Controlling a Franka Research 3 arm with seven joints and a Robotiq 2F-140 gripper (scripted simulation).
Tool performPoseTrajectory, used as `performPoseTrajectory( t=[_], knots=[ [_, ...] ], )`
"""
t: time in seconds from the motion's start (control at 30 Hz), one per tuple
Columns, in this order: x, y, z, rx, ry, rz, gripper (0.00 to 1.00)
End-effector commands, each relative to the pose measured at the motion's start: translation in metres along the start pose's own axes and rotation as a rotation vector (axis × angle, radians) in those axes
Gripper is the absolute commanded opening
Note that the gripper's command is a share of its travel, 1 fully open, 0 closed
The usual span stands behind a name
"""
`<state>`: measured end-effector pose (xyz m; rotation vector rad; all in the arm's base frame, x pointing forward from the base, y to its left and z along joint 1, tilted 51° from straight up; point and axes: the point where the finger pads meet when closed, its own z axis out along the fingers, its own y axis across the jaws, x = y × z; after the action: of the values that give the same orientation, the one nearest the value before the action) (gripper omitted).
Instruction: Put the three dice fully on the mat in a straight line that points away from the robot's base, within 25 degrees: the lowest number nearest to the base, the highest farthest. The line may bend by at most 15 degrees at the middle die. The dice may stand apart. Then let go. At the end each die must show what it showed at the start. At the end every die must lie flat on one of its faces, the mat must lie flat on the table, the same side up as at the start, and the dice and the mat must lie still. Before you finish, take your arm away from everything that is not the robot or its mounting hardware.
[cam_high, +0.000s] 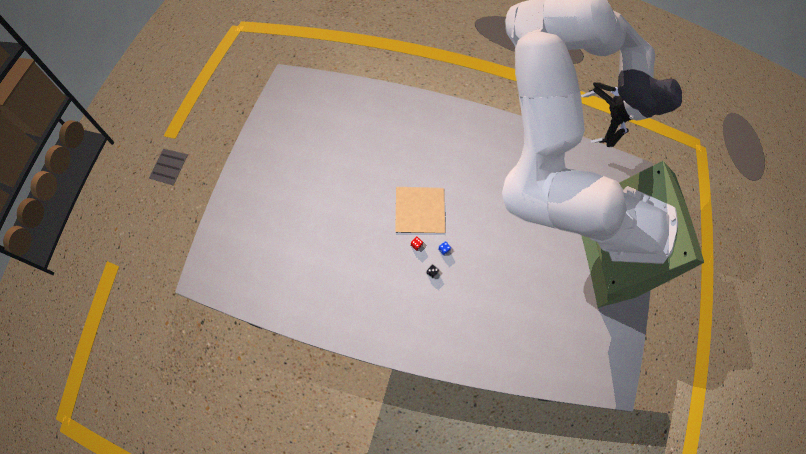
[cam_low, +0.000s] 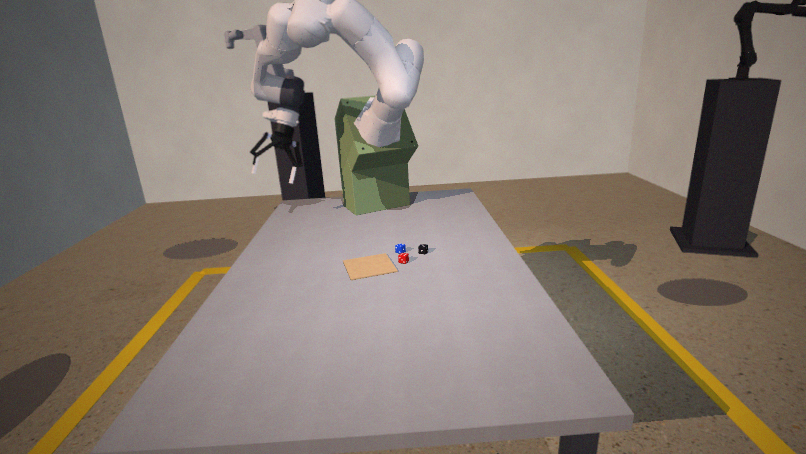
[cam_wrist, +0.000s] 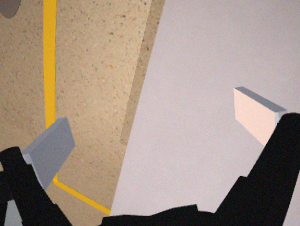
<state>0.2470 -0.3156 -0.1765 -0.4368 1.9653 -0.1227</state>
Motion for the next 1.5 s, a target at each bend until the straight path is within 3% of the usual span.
performPoseTrajectory(
  t=[0.0,0.6,0.77,0.9,1.03,1.13,1.2,1.23,1.27,1.33,1.37,1.47],
  knots=[
    [0.0,0.0,0.0,0.0,0.0,0.0,1.0],
    [0.0,0.0,0.0,-0.001,0.001,-0.001,1.0],
    [-0.007,-0.004,0.003,-0.025,0.016,-0.037,1.0],
    [-0.024,-0.012,0.012,-0.082,0.051,-0.128,1.0],
    [-0.057,-0.023,0.028,-0.163,0.096,-0.277,1.0],
    [-0.06,-0.023,0.029,-0.169,0.1,-0.289,1.0],
    [-0.086,-0.028,0.041,-0.219,0.124,-0.396,1.0],
    [-0.086,-0.028,0.041,-0.219,0.124,-0.396,1.0],
    [-0.102,-0.03,0.047,-0.243,0.135,-0.453,1.0],
    [-0.102,-0.03,0.048,-0.244,0.136,-0.455,1.0],
    [-0.12,-0.031,0.055,-0.269,0.145,-0.517,1.0],
    [-0.12,-0.031,0.055,-0.269,0.145,-0.517,1.0]
  ],
)
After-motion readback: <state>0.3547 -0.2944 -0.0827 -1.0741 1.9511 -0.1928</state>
